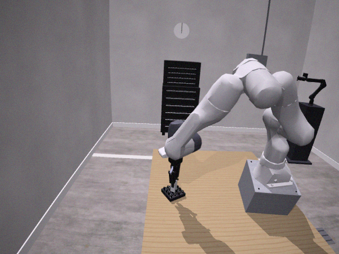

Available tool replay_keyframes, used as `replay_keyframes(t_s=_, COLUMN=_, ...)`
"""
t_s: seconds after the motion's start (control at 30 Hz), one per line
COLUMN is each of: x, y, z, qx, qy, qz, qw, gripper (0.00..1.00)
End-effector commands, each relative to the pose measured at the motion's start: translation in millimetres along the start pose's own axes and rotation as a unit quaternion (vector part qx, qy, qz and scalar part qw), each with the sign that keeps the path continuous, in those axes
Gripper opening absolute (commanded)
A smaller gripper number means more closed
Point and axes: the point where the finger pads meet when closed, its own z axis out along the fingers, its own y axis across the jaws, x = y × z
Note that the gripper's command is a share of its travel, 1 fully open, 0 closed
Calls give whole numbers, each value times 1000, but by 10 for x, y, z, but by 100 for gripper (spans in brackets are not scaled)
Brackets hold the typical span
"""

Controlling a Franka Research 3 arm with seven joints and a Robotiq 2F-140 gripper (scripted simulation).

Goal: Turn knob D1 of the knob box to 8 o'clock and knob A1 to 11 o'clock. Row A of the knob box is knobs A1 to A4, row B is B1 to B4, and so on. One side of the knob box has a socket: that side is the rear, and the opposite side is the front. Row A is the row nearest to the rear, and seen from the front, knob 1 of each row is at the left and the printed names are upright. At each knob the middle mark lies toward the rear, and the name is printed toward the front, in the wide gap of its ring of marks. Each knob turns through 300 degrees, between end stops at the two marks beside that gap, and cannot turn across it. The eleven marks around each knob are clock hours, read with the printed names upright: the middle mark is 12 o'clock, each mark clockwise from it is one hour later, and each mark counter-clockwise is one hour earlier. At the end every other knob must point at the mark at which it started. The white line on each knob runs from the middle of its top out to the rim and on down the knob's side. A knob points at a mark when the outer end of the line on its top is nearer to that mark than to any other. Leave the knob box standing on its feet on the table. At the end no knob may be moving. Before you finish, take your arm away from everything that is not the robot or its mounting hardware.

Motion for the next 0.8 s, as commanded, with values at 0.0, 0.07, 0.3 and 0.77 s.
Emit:
replay_keyframes(t_s=0.0, x=-18, y=-18, z=8, qx=-4, qy=-8, qz=78, qw=997, gripper=12)
replay_keyframes(t_s=0.07, x=-19, y=-17, z=6, qx=-4, qy=-8, qz=93, qw=996, gripper=12)
replay_keyframes(t_s=0.3, x=-21, y=-14, z=1, qx=-5, qy=-8, qz=147, qw=989, gripper=12)
replay_keyframes(t_s=0.77, x=-22, y=-11, z=-13, qx=-6, qy=-7, qz=251, qw=968, gripper=12)
